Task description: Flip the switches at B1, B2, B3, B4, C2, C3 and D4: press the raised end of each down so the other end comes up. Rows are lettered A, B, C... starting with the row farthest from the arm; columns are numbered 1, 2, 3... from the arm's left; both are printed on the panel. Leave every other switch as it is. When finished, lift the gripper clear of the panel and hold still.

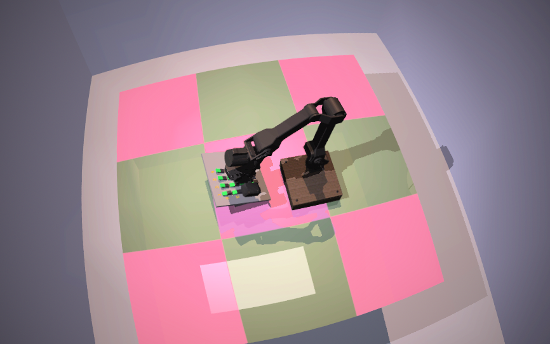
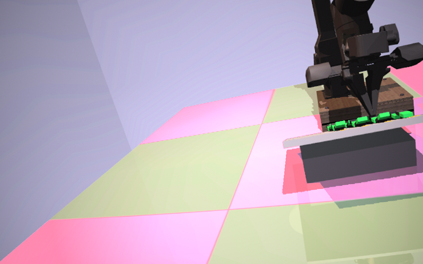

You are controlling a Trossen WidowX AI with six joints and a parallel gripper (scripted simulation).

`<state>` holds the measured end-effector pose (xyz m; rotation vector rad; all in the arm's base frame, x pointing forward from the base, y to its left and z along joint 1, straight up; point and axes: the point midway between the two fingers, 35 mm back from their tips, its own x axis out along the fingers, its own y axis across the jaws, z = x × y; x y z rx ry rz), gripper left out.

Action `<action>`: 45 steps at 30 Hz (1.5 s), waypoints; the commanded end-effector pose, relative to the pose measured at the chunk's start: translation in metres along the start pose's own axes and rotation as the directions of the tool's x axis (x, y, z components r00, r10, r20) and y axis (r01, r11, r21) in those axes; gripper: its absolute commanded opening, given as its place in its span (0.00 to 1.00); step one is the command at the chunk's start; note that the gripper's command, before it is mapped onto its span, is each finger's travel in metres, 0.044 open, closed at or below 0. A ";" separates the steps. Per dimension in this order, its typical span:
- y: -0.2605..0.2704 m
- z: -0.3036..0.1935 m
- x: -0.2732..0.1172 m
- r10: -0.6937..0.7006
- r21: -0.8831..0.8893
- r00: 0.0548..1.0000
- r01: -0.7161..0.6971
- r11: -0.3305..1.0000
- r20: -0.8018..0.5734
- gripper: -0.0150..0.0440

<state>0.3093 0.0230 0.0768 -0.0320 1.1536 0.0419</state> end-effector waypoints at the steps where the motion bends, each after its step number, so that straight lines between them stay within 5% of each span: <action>1: 0.001 -0.001 0.002 0.006 -0.004 1.000 -0.006 1.000 -0.004 0.25; 25: 0.001 -0.001 0.005 0.006 -0.004 1.000 -0.006 1.000 -0.003 0.25; 31: 0.001 0.002 -0.058 0.006 -0.004 1.000 -0.006 1.000 -0.030 0.25; 45: -0.031 0.002 -0.061 0.003 -0.005 1.000 -0.003 1.000 -0.031 0.25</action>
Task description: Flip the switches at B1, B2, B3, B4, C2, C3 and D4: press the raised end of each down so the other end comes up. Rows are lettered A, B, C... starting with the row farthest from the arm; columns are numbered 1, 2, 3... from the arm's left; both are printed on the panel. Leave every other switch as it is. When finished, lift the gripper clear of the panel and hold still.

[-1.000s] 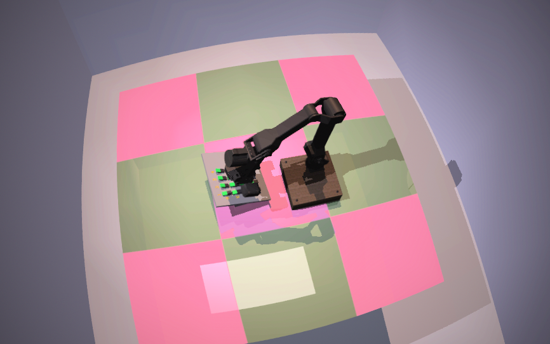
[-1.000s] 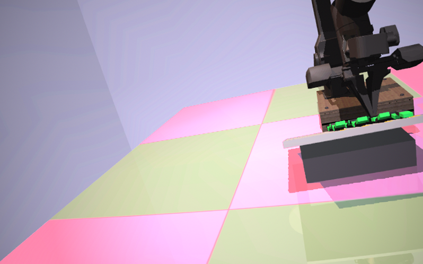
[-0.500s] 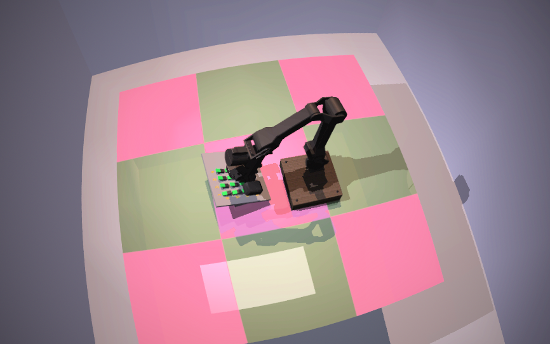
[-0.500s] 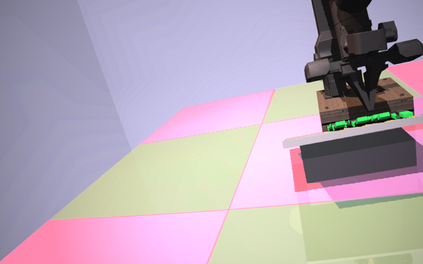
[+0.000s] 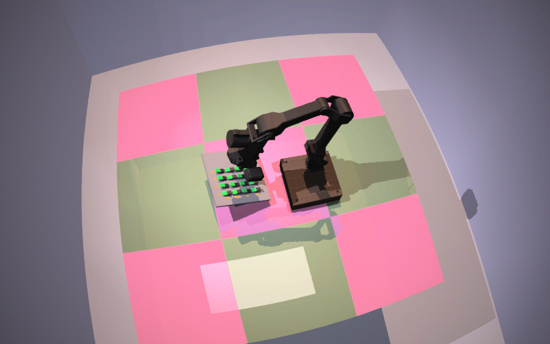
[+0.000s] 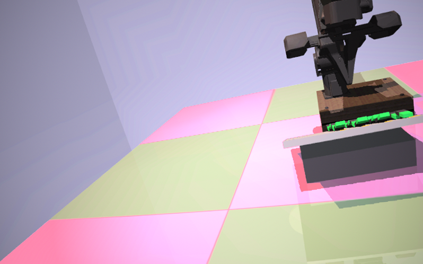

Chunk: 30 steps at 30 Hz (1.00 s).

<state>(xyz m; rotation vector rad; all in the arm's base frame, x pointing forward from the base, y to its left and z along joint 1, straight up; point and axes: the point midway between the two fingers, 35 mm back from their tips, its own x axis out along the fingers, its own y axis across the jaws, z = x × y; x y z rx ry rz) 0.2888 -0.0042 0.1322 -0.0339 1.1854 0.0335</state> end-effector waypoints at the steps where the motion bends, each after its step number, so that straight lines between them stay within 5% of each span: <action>1: -0.005 0.000 0.002 0.010 -0.008 1.000 -0.010 1.000 0.003 0.25; 5: -0.005 -0.001 0.034 0.010 -0.008 1.000 -0.010 1.000 0.028 0.25; 30: -0.005 -0.001 0.057 0.010 -0.008 1.000 -0.010 1.000 0.028 0.25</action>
